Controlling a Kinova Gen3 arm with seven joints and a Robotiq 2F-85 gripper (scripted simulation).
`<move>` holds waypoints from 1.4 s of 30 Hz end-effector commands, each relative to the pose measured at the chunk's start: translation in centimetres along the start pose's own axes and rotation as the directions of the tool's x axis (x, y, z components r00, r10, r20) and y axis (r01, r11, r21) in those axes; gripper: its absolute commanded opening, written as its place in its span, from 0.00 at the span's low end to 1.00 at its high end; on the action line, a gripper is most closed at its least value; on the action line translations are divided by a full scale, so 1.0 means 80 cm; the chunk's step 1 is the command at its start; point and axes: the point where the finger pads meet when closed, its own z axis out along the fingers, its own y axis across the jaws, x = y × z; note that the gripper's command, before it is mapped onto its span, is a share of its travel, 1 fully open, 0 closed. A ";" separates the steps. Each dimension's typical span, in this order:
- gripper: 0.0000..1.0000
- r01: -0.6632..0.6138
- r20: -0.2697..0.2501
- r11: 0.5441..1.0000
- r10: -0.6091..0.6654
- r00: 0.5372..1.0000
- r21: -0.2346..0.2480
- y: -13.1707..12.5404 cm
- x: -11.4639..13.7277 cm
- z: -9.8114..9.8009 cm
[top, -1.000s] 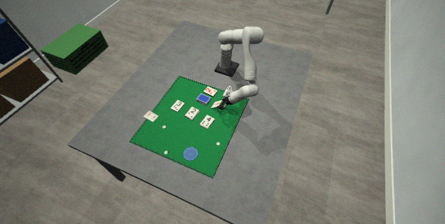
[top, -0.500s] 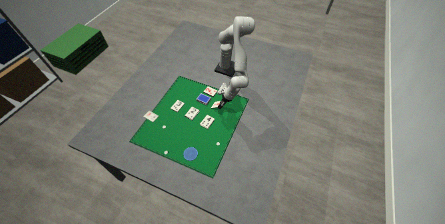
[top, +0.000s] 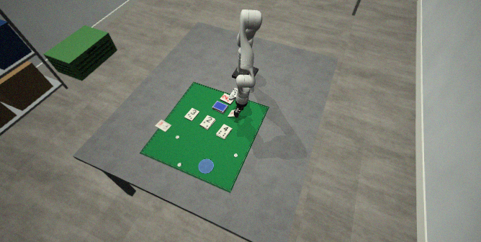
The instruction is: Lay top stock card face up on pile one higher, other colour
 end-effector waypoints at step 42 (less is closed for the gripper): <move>0.71 -0.017 0.394 1.000 0.018 0.919 -0.007 -0.002 0.013 0.014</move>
